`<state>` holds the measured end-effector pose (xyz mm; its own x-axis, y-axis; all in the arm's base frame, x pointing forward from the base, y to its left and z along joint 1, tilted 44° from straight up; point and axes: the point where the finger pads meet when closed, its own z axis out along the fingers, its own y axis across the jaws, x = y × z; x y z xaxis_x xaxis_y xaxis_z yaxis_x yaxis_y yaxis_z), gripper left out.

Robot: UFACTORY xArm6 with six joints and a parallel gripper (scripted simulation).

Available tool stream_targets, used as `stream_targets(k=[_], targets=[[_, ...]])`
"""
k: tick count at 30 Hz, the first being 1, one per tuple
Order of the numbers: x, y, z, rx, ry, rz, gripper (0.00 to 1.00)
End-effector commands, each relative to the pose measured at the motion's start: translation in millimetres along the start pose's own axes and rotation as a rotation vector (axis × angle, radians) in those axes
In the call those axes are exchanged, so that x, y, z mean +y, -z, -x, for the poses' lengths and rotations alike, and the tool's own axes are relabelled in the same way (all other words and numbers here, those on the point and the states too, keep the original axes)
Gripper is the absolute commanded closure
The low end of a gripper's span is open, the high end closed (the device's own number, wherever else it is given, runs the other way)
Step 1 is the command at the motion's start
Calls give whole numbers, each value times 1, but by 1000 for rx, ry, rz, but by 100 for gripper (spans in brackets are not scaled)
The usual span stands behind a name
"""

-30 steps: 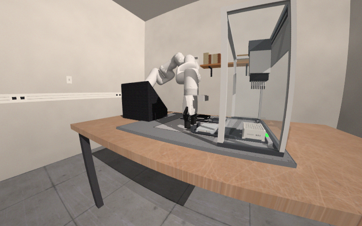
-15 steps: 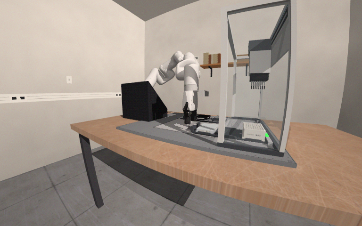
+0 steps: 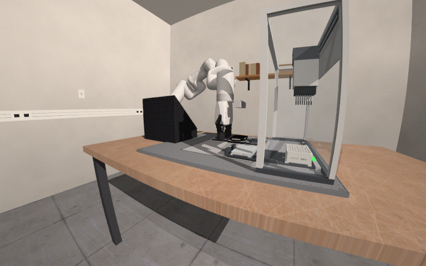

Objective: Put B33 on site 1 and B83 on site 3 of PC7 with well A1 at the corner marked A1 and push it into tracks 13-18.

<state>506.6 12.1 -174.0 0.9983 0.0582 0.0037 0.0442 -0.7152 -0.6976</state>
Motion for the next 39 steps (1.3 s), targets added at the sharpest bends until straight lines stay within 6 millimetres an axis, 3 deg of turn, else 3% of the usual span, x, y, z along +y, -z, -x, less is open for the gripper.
stream_targets(k=[1, 39], targets=[[0, 7, -1, 3, 1, 1, 18], [0, 64, -1, 3, 1, 2, 18]])
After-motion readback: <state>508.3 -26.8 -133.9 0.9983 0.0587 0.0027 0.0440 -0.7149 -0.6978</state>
